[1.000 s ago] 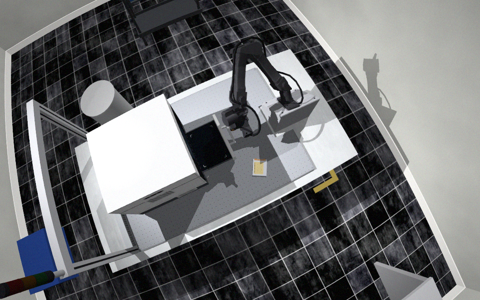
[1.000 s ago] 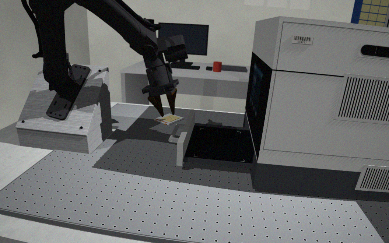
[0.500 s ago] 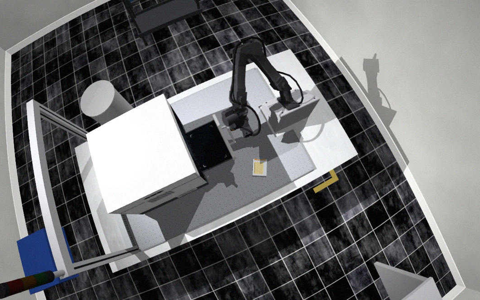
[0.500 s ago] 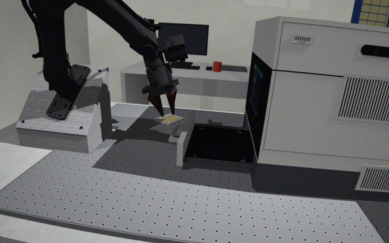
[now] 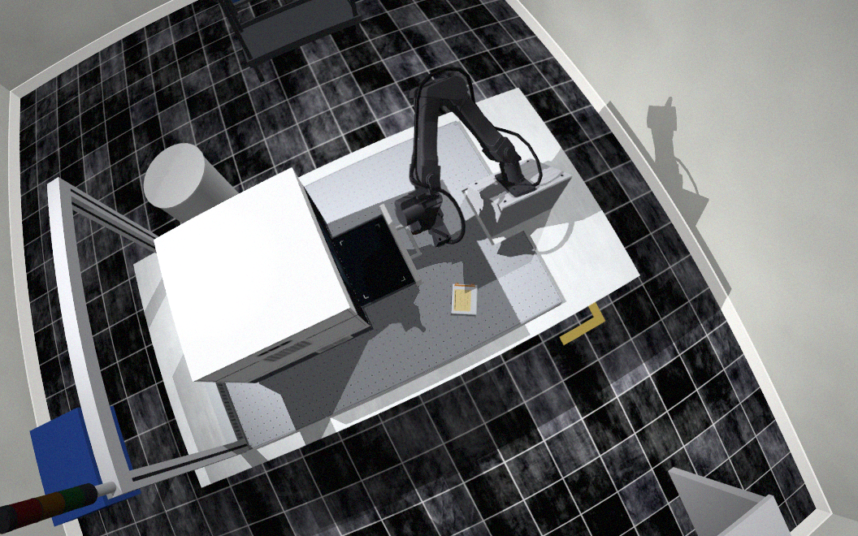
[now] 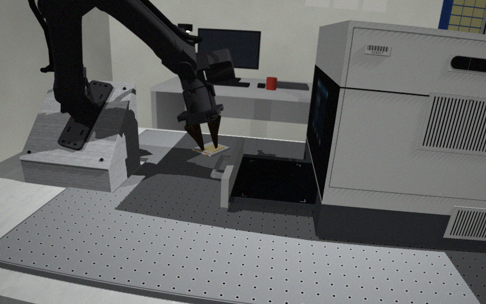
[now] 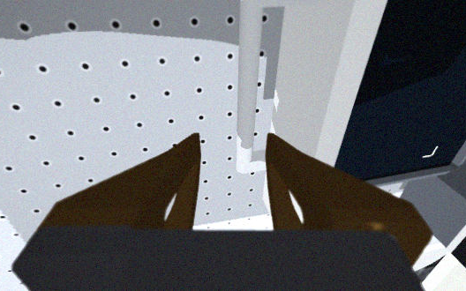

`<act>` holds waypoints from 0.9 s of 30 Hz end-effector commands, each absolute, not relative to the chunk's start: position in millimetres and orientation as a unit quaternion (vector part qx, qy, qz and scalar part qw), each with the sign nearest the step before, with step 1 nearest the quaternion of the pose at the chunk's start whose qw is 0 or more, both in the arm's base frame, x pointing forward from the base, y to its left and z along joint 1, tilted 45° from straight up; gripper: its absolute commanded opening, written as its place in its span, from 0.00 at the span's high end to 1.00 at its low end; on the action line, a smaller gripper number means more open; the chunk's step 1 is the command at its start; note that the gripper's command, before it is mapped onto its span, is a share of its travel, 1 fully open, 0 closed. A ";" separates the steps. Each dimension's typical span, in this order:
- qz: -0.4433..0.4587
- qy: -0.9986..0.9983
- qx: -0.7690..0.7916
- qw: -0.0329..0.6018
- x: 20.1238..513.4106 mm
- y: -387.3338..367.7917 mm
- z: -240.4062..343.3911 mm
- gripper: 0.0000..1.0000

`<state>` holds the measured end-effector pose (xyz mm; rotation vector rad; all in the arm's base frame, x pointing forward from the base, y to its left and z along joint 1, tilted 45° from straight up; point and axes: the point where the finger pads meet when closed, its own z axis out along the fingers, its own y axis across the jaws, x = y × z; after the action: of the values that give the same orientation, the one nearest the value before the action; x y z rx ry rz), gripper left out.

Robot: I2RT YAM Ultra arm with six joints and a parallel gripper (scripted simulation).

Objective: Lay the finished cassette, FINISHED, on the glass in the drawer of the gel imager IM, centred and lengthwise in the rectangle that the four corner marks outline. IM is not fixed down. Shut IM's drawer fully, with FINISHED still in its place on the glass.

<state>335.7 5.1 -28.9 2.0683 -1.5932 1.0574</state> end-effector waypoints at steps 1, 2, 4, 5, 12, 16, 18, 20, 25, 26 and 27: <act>0.367 -0.556 0.730 0.153 339.2 5.8 -36.7 0.65; 0.366 -0.553 0.732 0.156 336.6 4.7 -39.0 0.65; 0.366 -0.553 0.732 0.156 336.6 4.7 -39.0 0.65; 0.378 -0.554 0.730 0.133 351.5 16.1 -28.9 0.65; 0.367 -0.554 0.731 0.153 342.8 -0.7 -45.1 0.65; 0.366 -0.554 0.731 0.155 343.5 -5.3 -49.2 0.65; 0.368 -0.556 0.730 0.152 347.1 -6.5 -49.8 0.65; 0.367 -0.555 0.731 0.154 345.7 -7.4 -51.6 0.65; 0.368 -0.554 0.732 0.152 348.7 -9.2 -54.7 0.65; 0.366 -0.555 0.731 0.155 347.7 -12.3 -56.2 0.65; 0.365 -0.555 0.731 0.156 346.8 -13.7 -57.8 0.65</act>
<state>348.7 -13.7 -48.6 2.0678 -1.5996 1.0629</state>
